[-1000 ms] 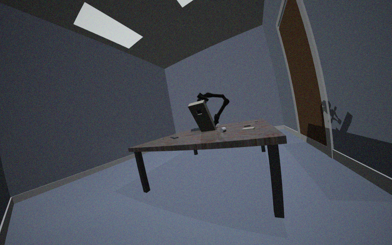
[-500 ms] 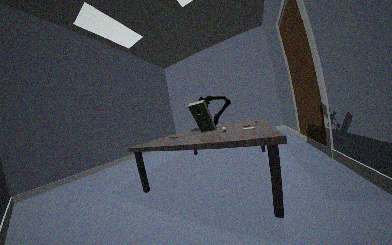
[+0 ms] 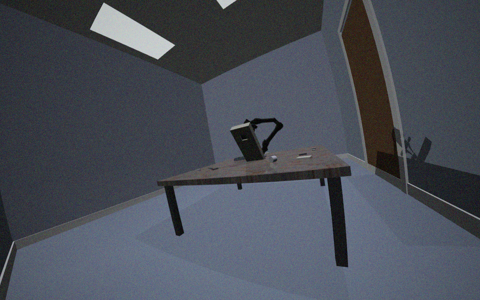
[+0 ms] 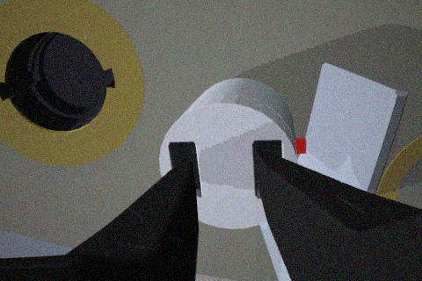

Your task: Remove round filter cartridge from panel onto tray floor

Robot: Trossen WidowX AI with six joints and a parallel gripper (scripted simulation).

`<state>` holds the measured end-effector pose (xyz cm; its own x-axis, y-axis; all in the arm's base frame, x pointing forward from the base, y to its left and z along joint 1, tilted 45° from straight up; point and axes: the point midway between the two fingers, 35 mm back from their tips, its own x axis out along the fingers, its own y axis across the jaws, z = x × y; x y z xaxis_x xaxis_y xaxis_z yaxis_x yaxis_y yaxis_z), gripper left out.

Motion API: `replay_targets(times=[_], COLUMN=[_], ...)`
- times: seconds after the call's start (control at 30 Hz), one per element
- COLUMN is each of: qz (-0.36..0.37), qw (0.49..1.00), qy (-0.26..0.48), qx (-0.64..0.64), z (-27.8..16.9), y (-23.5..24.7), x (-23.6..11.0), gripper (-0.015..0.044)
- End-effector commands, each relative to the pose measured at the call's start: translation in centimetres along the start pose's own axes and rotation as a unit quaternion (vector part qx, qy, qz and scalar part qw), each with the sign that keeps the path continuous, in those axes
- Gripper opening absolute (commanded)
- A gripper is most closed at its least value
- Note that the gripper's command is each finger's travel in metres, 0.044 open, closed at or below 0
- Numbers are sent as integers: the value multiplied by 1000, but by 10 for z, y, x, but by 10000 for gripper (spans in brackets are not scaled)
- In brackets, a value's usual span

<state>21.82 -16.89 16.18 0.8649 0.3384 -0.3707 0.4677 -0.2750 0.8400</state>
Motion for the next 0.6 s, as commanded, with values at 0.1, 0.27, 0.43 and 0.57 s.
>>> replay_targets(times=[0.1, 0.27, 0.43, 0.57], qz=[0, 5, 5, 6], qw=[1000, 1000, 1000, 1000], qy=[0, -2, -2, -2], qx=[1, -8, -9, -9], z=[0, -1, 18, 26], y=[0, 2, 45, 66], x=[0, -1, -8, -10], gripper=[102, 102, 102, 102])
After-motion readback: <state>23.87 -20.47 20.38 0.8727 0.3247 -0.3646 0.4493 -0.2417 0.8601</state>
